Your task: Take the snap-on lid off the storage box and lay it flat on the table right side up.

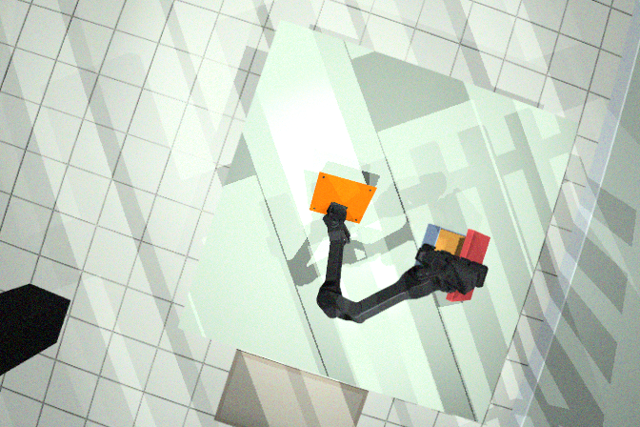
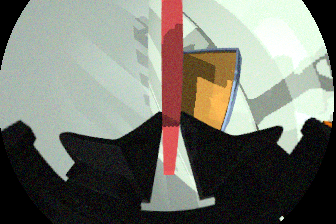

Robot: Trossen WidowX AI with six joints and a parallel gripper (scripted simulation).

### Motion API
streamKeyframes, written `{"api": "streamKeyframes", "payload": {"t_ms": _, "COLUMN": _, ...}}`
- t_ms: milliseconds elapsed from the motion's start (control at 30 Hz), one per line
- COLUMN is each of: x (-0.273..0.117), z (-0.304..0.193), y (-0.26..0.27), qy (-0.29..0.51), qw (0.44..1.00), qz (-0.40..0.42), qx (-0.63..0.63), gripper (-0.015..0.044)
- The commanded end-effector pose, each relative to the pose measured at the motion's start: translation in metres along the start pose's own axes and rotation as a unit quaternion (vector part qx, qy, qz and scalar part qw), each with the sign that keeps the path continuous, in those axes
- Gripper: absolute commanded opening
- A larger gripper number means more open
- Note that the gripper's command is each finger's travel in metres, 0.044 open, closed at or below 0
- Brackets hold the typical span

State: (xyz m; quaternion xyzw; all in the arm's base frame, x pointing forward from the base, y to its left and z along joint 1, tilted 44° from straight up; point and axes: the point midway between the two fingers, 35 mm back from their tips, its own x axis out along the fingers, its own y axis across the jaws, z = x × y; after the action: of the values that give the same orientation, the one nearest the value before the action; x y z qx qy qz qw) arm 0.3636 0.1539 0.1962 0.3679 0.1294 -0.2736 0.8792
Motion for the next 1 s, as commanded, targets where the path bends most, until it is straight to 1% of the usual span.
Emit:
{"api": "streamKeyframes", "payload": {"t_ms": 0, "x": -0.004, "z": 0.0, "y": 0.006, "qy": 0.0, "qw": 1.0, "qz": 0.003, "qx": 0.005, "gripper": 0.0}}
{"api": "streamKeyframes", "payload": {"t_ms": 233, "x": -0.007, "z": 0.002, "y": 0.008, "qy": 0.0, "qw": 1.0, "qz": 0.003, "qx": 0.005, "gripper": 0.0}}
{"api": "streamKeyframes", "payload": {"t_ms": 967, "x": -0.01, "z": 0.046, "y": 0.001, "qy": -0.001, "qw": 1.0, "qz": 0.003, "qx": 0.004, "gripper": 0.0}}
